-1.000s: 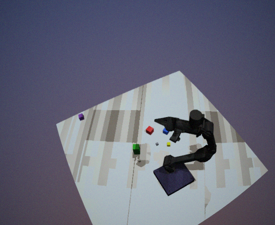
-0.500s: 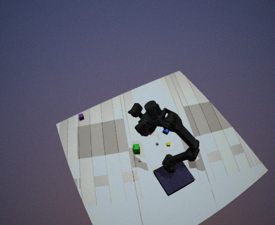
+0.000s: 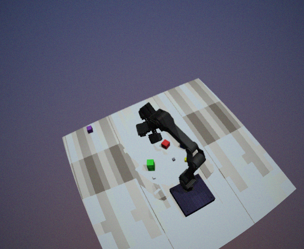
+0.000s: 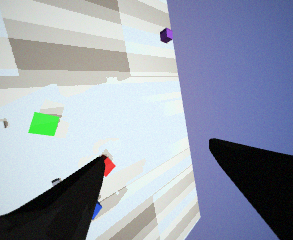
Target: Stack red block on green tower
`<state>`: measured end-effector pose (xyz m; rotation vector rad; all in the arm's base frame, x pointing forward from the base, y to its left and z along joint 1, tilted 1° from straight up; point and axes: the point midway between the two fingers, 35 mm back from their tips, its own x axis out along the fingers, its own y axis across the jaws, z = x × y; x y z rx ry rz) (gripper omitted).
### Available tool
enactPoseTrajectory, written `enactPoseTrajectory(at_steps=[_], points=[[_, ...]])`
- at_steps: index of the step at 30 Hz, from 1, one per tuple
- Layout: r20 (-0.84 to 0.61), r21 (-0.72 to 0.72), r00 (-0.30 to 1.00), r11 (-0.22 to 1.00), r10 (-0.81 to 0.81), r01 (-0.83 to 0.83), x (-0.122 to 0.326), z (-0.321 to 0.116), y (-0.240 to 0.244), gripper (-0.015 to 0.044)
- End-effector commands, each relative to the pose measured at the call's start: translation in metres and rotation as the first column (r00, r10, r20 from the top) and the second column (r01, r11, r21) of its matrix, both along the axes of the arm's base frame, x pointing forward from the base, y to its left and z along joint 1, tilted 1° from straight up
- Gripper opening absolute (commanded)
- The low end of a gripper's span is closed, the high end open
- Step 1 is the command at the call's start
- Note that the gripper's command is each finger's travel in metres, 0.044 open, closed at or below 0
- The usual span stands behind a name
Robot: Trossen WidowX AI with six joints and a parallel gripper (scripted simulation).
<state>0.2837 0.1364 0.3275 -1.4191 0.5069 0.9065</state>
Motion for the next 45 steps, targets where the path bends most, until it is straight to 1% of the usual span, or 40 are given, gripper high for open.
enactPoseTrajectory(at_steps=[1, 6, 11, 18, 20, 22, 24, 31, 38, 45], points=[[-0.115, 0.018, 0.982, 0.988, -0.15, 0.153, 0.023, -0.031, -0.012, 0.044], [-0.262, -0.002, 0.893, 0.925, -0.366, 0.379, 0.05, -0.077, -0.037, 0.044], [-0.384, -0.049, 0.744, 0.817, -0.547, 0.575, 0.069, -0.122, -0.065, 0.044], [-0.529, -0.146, 0.455, 0.605, -0.716, 0.783, 0.08, -0.185, -0.099, 0.044], [-0.558, -0.184, 0.357, 0.532, -0.749, 0.827, 0.081, -0.203, -0.109, 0.044], [-0.571, -0.206, 0.304, 0.491, -0.762, 0.846, 0.082, -0.213, -0.114, 0.044], [-0.575, -0.213, 0.285, 0.478, -0.766, 0.852, 0.082, -0.216, -0.115, 0.044], [-0.575, -0.213, 0.286, 0.478, -0.766, 0.852, 0.085, -0.225, -0.114, 0.044], [-0.575, -0.213, 0.285, 0.478, -0.766, 0.852, 0.086, -0.272, -0.114, 0.044], [-0.575, -0.213, 0.286, 0.478, -0.766, 0.852, 0.088, -0.276, -0.114, 0.044]])
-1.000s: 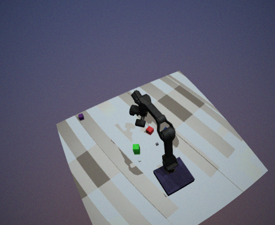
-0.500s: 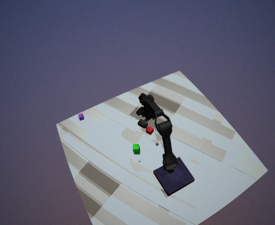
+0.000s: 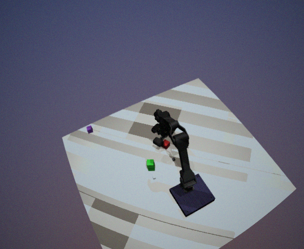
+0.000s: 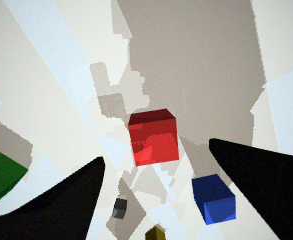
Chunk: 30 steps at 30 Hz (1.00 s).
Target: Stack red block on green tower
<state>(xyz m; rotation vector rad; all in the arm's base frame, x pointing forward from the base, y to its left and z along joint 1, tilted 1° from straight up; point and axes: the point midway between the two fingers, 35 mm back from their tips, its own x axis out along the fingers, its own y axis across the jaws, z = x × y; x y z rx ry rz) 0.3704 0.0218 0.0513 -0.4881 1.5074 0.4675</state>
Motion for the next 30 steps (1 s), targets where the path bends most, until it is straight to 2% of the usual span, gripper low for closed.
enactPoseTrajectory(at_steps=[1, 30], points=[[0.01, 0.004, 1.0, 1.0, -0.006, 0.006, 0.001, -0.001, 0.001, 0.044], [0.01, 0.004, 1.0, 1.0, -0.006, 0.006, 0.002, -0.046, 0.001, 0.044]])
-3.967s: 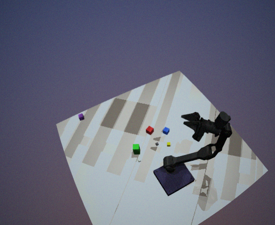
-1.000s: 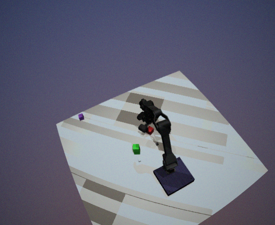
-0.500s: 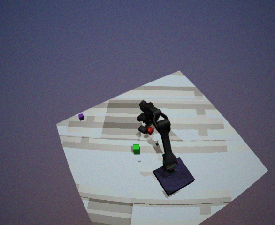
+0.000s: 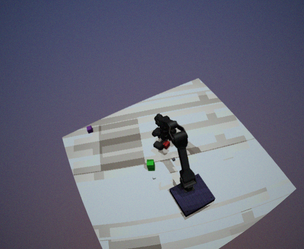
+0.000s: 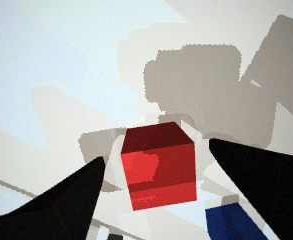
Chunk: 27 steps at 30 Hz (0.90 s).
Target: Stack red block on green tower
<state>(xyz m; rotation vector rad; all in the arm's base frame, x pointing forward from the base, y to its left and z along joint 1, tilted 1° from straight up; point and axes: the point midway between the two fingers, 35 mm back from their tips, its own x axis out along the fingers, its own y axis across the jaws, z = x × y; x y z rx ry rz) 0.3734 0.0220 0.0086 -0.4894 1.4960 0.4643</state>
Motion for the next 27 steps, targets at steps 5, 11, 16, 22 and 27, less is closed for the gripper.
enactPoseTrajectory(at_steps=[5, 11, 16, 22, 27], points=[[-0.002, 0.003, 1.0, 1.0, -0.006, 0.006, -0.0011, -0.004, 0.0004, 0.044], [-0.002, 0.003, 1.0, 1.0, -0.006, 0.006, -0.0011, -0.004, 0.0004, 0.044], [-0.002, 0.003, 1.0, 1.0, -0.006, 0.006, -0.0011, -0.0038, 0.0004, 0.0361], [-0.002, 0.003, 1.0, 1.0, -0.006, 0.006, -0.0011, -0.0038, 0.0004, 0.0204], [-0.002, 0.003, 1.0, 1.0, -0.006, 0.006, -0.0011, -0.0038, 0.0004, 0.017]])
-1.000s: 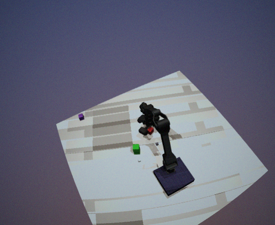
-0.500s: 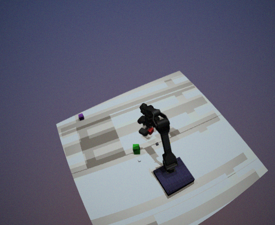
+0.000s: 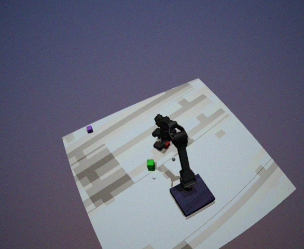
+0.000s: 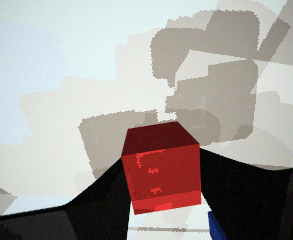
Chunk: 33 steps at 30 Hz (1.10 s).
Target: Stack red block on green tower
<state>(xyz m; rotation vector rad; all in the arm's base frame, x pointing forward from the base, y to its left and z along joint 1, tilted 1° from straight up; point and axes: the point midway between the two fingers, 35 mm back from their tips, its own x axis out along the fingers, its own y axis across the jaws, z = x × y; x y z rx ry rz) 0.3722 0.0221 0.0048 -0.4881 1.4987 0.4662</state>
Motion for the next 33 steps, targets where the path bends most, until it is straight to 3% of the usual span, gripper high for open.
enactPoseTrajectory(at_steps=[1, 3, 9, 27, 33], points=[[0.001, 0.002, 1.0, 1.0, -0.006, 0.006, 0.0, 0.0, 0.0, 0.0164], [0.001, 0.002, 1.0, 1.0, -0.006, 0.006, 0.0, 0.0, 0.0, 0.015], [0.002, 0.002, 1.0, 1.0, -0.006, 0.006, 0.0, 0.022, 0.0, 0.0], [0.002, 0.002, 1.0, 1.0, -0.006, 0.006, -0.002, 0.112, 0.001, 0.0], [-0.001, 0.0, 1.0, 1.0, -0.001, 0.001, -0.003, 0.114, 0.0, 0.0]])
